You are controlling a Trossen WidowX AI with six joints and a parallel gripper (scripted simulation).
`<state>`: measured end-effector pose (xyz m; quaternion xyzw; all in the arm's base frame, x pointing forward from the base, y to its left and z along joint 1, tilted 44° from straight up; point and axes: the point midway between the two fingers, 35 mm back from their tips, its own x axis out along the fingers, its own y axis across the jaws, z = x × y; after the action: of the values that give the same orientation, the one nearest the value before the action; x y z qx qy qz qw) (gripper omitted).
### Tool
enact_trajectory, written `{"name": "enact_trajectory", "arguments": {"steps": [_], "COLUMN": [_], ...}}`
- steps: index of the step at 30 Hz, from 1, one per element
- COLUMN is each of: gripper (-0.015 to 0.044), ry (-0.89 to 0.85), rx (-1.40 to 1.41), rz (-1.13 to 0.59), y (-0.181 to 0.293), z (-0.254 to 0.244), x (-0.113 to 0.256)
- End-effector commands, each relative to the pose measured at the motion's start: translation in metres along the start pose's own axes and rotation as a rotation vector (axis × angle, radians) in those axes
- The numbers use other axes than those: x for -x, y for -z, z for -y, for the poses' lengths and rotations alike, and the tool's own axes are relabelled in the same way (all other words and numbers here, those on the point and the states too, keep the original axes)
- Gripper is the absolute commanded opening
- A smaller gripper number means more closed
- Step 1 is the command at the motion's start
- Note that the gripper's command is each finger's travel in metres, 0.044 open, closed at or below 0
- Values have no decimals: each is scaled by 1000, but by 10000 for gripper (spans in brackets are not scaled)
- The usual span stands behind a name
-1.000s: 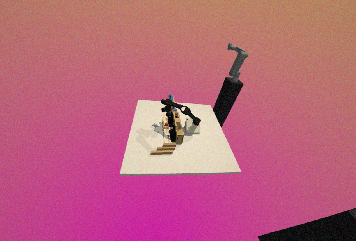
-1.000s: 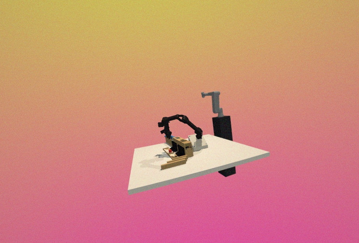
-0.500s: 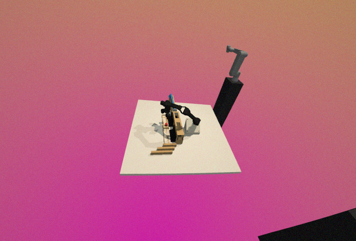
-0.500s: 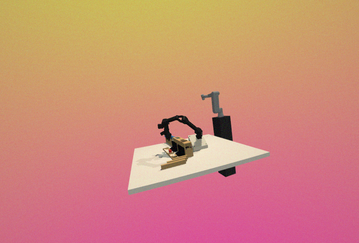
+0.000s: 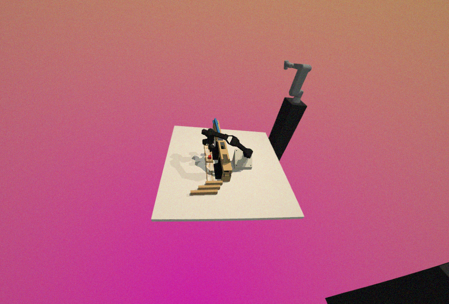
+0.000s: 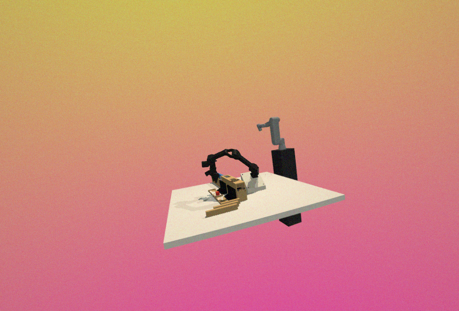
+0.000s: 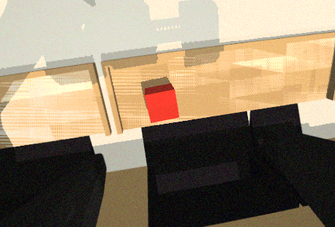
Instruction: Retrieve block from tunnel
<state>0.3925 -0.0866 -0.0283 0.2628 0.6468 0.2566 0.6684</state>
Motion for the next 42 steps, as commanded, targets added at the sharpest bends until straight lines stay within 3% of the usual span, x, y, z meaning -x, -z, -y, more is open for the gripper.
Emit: {"name": "enact_trajectory", "arguments": {"steps": [1,42], "gripper": [440,440], "ry": [-5,-8], "rx": [-4,-4], "rz": [-3,-2], "y": [0,0], "z": [-1,-3], "x": [-8,-76]}}
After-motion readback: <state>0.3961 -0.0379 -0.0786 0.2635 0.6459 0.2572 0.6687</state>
